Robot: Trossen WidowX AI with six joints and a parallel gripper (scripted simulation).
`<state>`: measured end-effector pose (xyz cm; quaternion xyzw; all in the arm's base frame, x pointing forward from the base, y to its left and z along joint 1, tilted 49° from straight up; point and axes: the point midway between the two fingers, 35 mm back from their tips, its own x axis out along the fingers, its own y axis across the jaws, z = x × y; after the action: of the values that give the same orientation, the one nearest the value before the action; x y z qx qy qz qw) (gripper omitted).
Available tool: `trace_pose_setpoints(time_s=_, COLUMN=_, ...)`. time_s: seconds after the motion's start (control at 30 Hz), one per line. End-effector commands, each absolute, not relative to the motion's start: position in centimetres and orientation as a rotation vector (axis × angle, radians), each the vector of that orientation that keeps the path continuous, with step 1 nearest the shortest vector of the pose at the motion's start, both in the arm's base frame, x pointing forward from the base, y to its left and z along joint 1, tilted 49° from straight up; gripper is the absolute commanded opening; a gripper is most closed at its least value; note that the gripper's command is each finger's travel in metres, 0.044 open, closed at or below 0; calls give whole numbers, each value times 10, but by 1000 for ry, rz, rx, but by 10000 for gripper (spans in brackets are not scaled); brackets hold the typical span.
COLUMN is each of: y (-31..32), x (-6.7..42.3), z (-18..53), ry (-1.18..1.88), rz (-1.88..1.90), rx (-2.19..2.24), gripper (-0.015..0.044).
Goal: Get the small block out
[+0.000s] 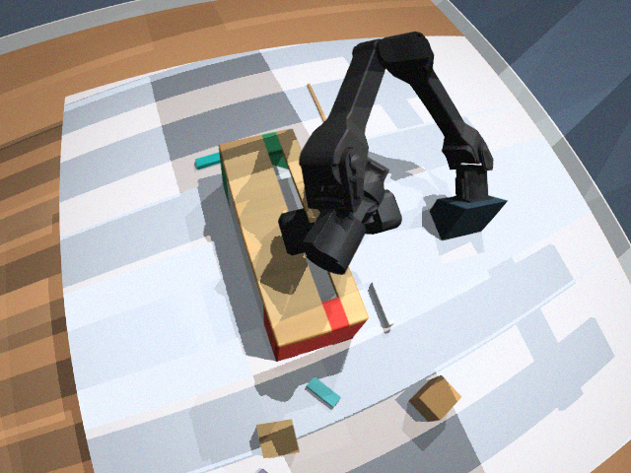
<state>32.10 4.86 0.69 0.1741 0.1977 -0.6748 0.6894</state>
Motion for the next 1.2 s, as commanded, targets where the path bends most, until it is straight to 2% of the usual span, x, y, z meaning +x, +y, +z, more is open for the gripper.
trace_pose_setpoints(time_s=0.0, y=42, x=322, z=14, ry=440, rz=-1508, rx=386, gripper=400)
trace_pose_setpoints(time_s=0.57, y=22, x=323, z=36, ry=439, rz=-1508, rx=385, gripper=400)
trace_pose_setpoints(time_s=1.17, y=27, x=324, z=30, ry=439, rz=-1508, rx=385, gripper=400)
